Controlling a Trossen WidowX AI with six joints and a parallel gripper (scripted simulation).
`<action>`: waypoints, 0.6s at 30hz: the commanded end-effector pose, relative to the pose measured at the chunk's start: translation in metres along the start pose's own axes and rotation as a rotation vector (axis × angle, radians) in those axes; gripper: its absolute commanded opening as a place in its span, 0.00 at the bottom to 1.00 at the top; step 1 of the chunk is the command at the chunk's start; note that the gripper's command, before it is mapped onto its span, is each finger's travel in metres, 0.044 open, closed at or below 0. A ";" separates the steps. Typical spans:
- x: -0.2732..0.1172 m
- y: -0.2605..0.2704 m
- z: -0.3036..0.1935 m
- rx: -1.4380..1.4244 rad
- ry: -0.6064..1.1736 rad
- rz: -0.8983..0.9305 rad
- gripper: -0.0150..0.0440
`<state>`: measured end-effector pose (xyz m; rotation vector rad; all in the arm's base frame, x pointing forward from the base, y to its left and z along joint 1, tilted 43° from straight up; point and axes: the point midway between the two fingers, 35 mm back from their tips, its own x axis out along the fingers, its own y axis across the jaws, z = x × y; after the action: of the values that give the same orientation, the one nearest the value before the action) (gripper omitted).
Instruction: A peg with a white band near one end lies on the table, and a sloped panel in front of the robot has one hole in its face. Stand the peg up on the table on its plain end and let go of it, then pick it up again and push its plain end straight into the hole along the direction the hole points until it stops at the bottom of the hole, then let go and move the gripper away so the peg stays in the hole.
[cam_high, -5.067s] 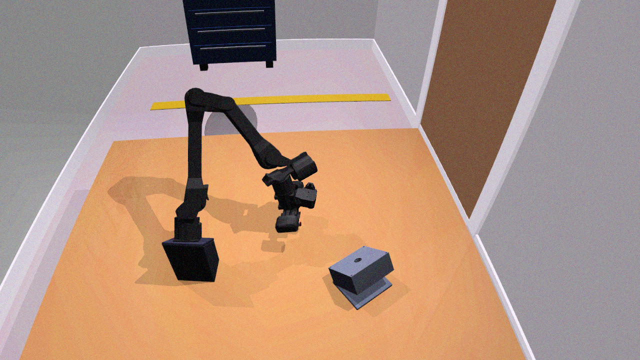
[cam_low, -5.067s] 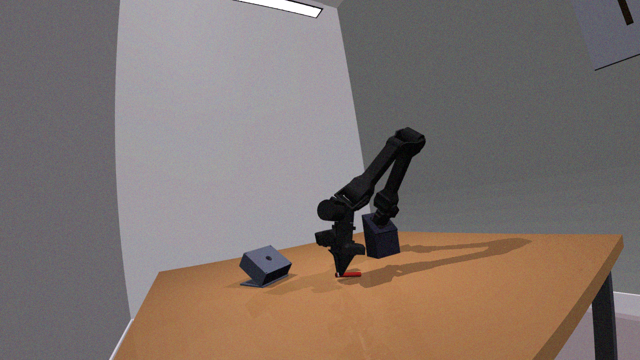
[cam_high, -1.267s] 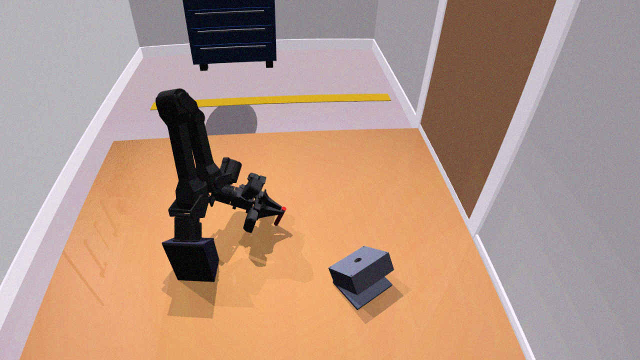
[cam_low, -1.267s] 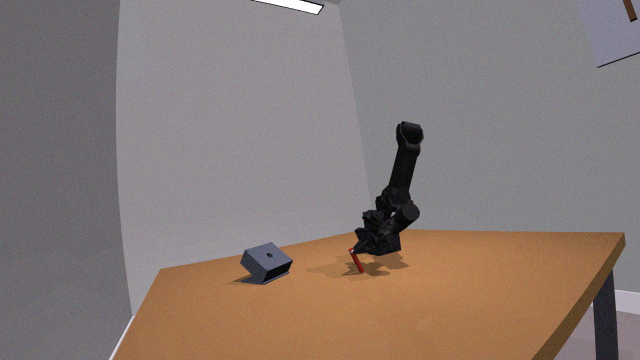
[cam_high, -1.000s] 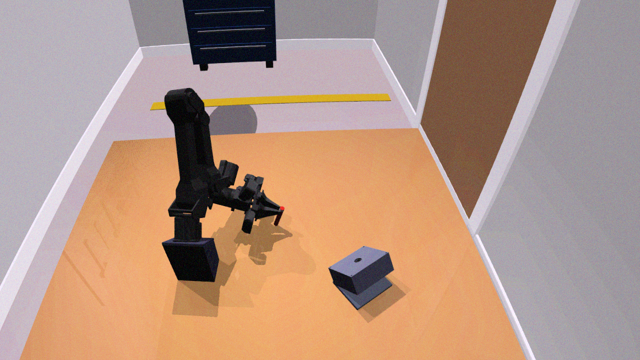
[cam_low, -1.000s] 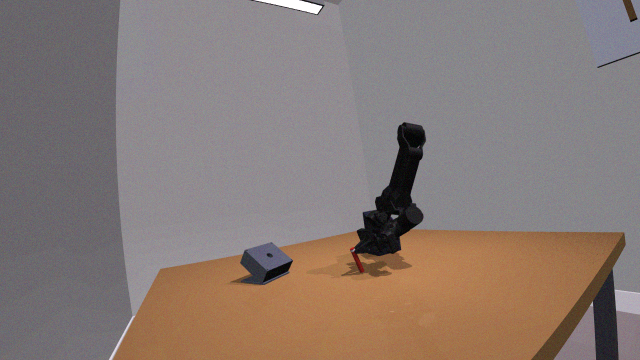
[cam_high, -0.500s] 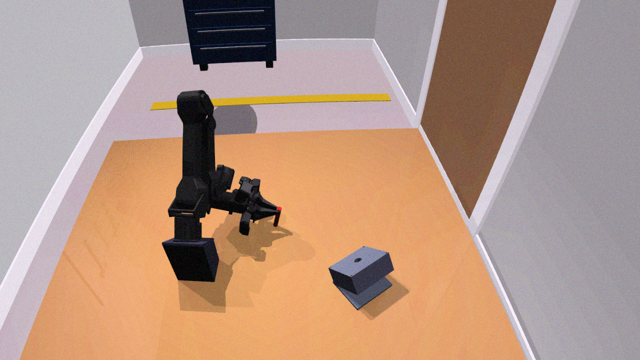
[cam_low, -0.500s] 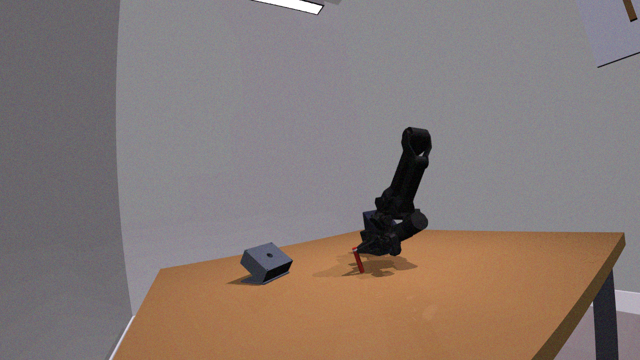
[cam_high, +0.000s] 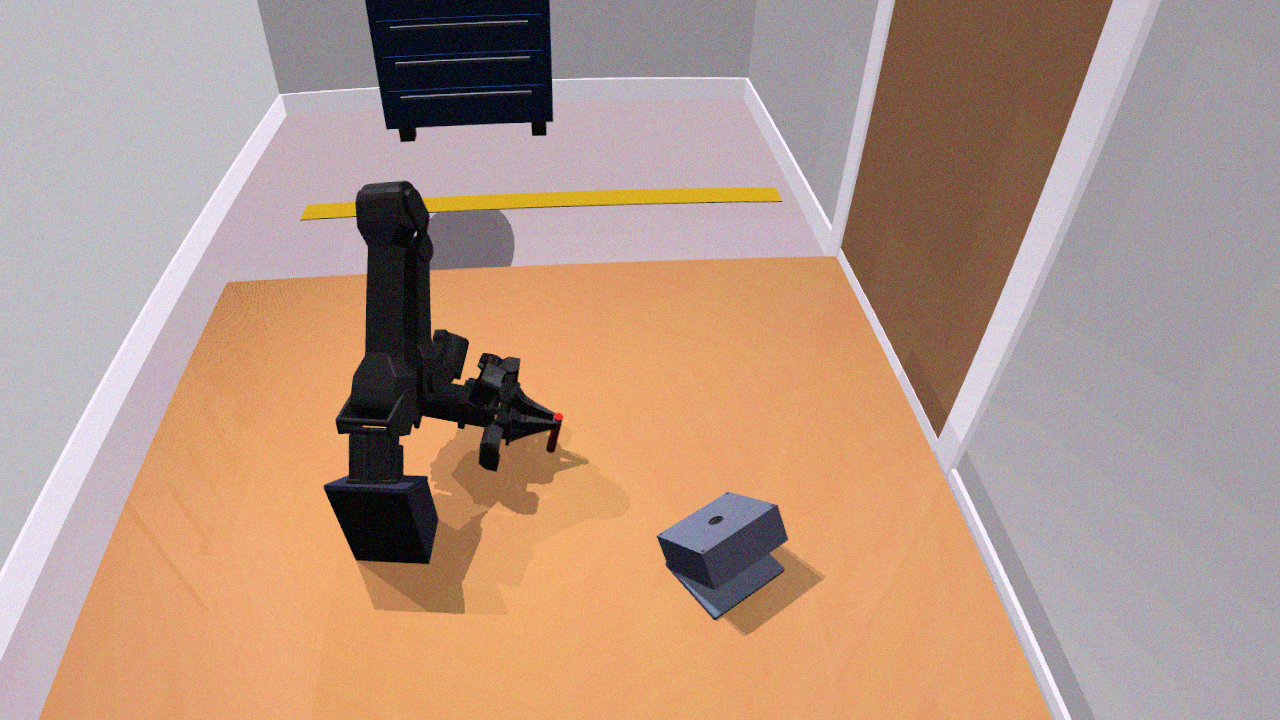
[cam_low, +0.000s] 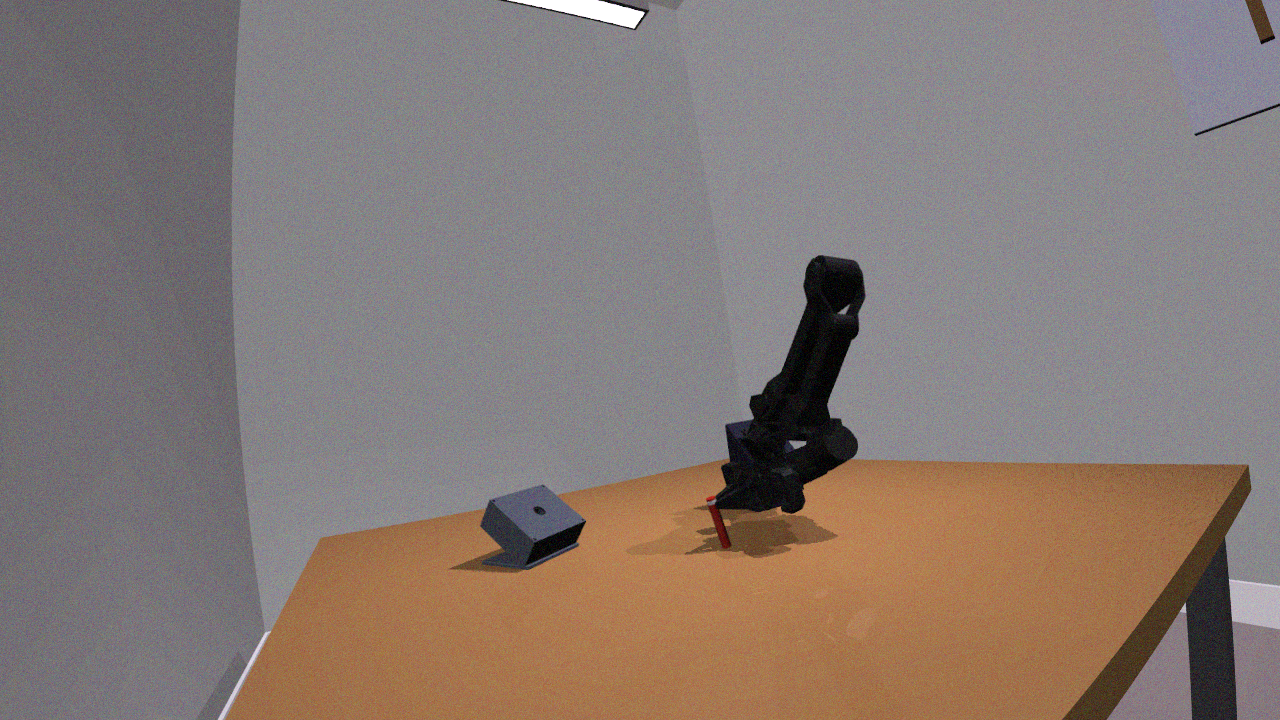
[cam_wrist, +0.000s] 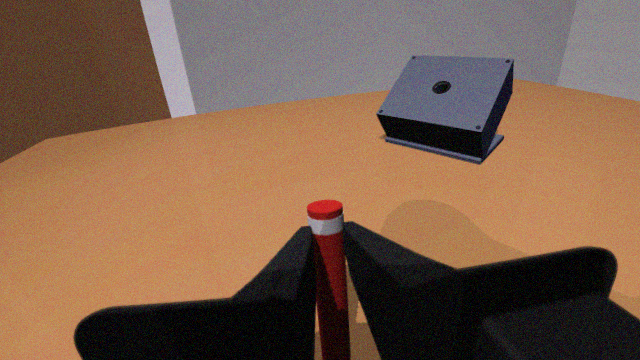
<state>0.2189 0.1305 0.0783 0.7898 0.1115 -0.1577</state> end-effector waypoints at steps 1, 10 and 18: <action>0.000 0.000 -0.002 -0.001 0.000 0.000 0.34; -0.002 0.001 -0.002 -0.002 -0.003 0.001 0.34; -0.004 0.001 -0.004 -0.002 -0.011 0.001 0.34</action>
<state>0.2159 0.1328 0.0789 0.7882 0.0992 -0.1616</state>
